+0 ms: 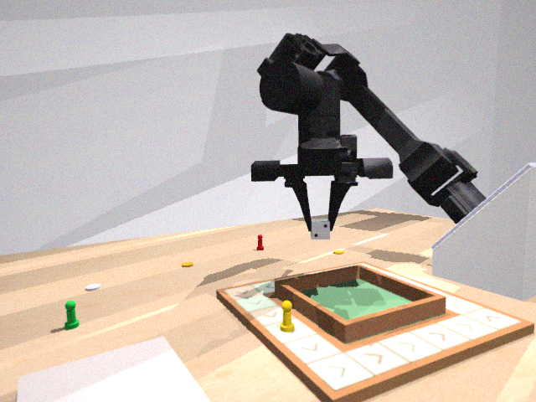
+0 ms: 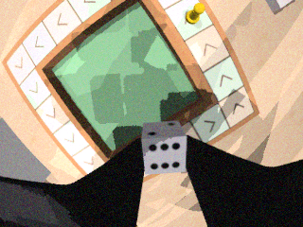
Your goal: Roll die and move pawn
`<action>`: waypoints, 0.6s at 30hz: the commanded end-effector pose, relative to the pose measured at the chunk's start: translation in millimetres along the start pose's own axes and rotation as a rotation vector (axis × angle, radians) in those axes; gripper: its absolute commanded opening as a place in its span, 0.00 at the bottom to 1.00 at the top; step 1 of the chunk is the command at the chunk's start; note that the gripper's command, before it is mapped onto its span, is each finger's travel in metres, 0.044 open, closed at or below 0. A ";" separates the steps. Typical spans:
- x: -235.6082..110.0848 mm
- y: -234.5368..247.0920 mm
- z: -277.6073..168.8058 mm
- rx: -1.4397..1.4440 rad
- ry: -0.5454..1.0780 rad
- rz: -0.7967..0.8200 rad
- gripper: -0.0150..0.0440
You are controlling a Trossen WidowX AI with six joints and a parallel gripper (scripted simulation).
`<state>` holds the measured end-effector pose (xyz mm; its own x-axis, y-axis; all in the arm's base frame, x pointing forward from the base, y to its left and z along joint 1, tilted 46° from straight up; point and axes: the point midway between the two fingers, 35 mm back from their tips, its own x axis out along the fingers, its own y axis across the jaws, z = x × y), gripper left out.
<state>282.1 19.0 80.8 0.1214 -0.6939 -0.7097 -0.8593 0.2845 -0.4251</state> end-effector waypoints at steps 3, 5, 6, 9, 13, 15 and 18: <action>6.7 17.4 18.2 -0.236 0.008 0.005 0.25; 8.2 22.3 23.0 -0.304 0.010 0.004 0.25; 9.0 24.7 25.4 -0.338 0.011 0.004 0.25; 11.4 32.3 32.1 -0.441 0.014 0.003 0.25; 14.1 40.8 39.2 -0.555 0.018 0.002 0.25; 14.2 41.2 39.5 -0.560 0.018 0.002 0.25; 14.2 41.2 39.5 -0.560 0.018 0.002 0.25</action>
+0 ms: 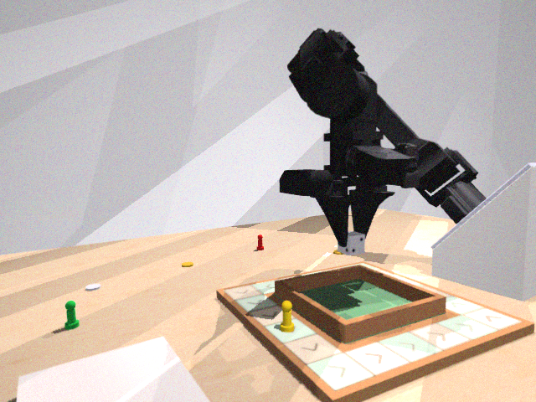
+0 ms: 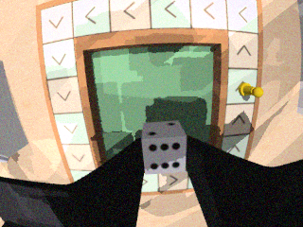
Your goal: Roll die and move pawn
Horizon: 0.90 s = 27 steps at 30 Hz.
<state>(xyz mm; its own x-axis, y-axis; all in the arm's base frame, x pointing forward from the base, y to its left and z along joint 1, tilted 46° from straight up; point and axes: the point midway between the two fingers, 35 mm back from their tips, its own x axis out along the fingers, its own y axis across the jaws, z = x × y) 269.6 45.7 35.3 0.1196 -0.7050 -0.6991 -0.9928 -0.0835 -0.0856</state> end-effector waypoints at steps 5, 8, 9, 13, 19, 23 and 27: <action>4.4 3.8 3.9 -0.036 -0.043 0.030 0.25; 8.5 7.3 4.2 -0.037 -0.134 0.073 0.25; 9.5 8.2 4.3 -0.037 -0.166 0.085 0.25; 12.7 11.2 5.4 -0.037 -0.294 0.120 0.25; 15.7 14.1 7.4 -0.037 -0.491 0.133 0.25; 16.0 14.3 8.2 -0.036 -0.620 0.114 0.25; 16.9 14.9 8.6 -0.034 -0.746 0.073 0.25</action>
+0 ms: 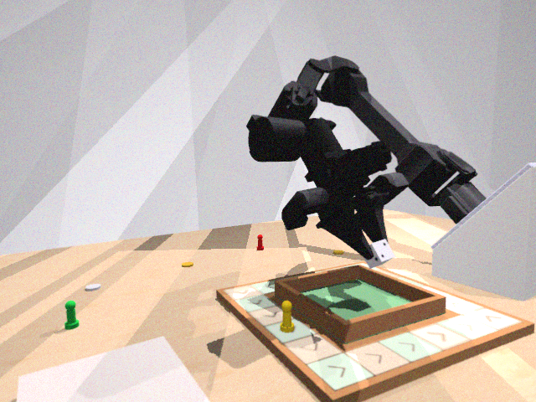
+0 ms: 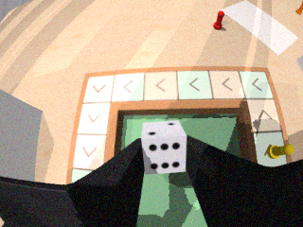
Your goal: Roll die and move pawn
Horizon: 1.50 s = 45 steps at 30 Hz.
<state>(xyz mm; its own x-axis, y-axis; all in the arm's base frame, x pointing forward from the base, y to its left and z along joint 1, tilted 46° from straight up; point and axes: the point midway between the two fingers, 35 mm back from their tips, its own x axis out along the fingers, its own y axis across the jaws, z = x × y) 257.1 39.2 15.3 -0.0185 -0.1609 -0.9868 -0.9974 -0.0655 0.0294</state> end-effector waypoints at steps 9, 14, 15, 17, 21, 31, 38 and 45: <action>-9.5 -2.4 -0.5 -0.036 -0.213 -0.088 0.25; -52.7 -9.6 0.3 -0.036 -0.214 -0.089 0.25; -52.7 -9.6 0.3 -0.036 -0.214 -0.089 0.25; -51.7 -8.2 0.1 -0.036 -0.214 -0.089 0.25; -50.8 -7.1 0.1 -0.036 -0.214 -0.088 0.25; -50.2 -8.0 -0.6 -0.040 -0.209 -0.088 0.25; -50.2 -8.0 -0.6 -0.040 -0.209 -0.088 0.34; -51.9 -8.0 0.8 -0.039 -0.210 -0.088 0.65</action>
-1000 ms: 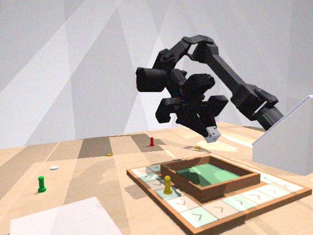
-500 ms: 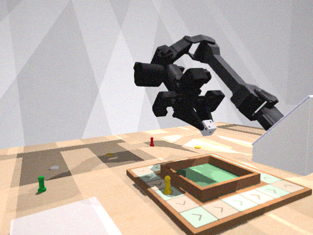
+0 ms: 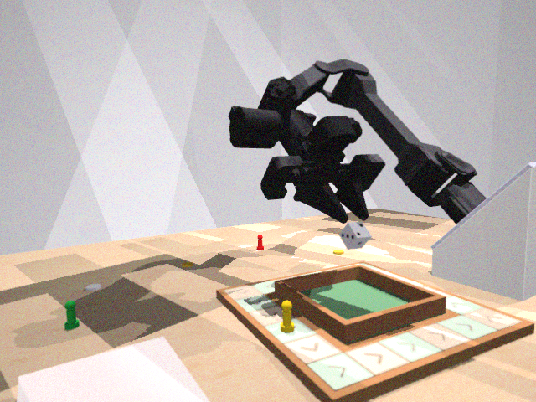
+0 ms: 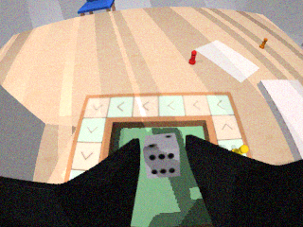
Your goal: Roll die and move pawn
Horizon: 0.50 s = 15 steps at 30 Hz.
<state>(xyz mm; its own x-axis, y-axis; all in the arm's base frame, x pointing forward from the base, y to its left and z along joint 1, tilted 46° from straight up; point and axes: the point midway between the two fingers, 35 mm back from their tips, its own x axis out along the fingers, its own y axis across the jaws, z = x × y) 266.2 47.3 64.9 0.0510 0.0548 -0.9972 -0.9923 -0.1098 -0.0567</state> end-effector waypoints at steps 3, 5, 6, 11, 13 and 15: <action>-20.3 -0.7 23.5 0.004 -0.004 0.000 0.79; -26.3 -0.2 30.2 0.004 -0.006 0.000 0.88; -26.3 -0.2 30.2 0.004 -0.006 0.000 0.92; -10.3 3.3 24.2 0.034 0.148 0.056 1.00; 5.8 6.2 16.5 0.053 0.364 0.093 1.00; 16.3 5.9 11.0 0.047 0.583 0.082 1.00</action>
<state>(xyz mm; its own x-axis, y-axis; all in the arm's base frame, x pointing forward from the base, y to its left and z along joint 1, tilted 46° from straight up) 261.8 64.8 71.0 0.0148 -0.2063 -0.9784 -0.9986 -0.0524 -0.0041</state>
